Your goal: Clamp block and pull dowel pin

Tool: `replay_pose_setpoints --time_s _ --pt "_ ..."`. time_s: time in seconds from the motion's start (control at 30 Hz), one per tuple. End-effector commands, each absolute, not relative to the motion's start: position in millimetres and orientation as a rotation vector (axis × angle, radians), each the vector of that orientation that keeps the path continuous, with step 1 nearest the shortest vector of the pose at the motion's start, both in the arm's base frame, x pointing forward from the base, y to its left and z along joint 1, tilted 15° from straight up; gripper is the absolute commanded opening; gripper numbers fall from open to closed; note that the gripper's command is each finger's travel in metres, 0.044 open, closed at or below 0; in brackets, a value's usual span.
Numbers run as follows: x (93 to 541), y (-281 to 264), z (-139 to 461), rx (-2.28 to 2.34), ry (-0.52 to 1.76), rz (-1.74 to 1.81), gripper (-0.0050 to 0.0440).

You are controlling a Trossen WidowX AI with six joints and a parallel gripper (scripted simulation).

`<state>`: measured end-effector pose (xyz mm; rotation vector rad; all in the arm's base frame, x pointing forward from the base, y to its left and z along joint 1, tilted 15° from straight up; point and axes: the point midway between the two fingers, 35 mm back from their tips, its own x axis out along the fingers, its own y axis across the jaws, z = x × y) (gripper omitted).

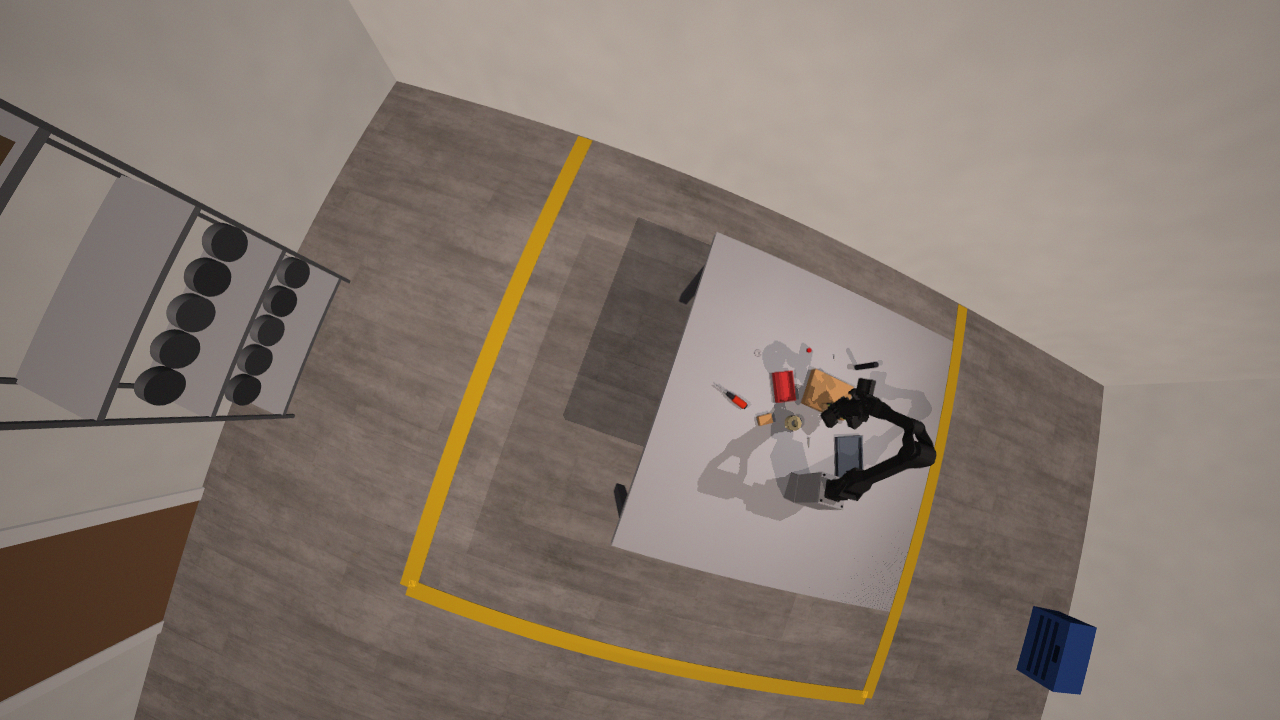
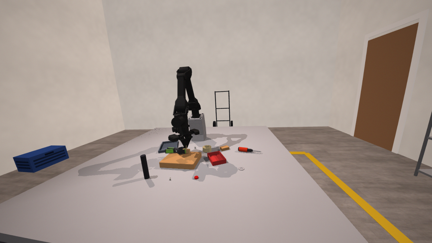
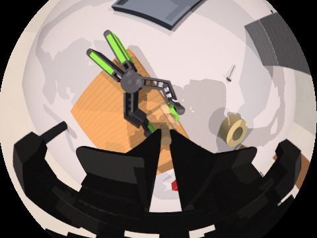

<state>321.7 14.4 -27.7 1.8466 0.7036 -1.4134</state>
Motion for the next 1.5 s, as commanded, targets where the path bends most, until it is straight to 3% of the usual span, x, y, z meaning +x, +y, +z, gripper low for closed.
replay_pose_setpoints --time_s 0.0,0.73,1.47 --pt "321.4 14.4 -25.9 1.889 0.67 -1.445 0.0" --pt "321.2 14.4 -25.4 1.8 0.738 -1.376 0.0" --pt "321.1 14.4 -24.8 1.362 1.002 -1.039 0.0"
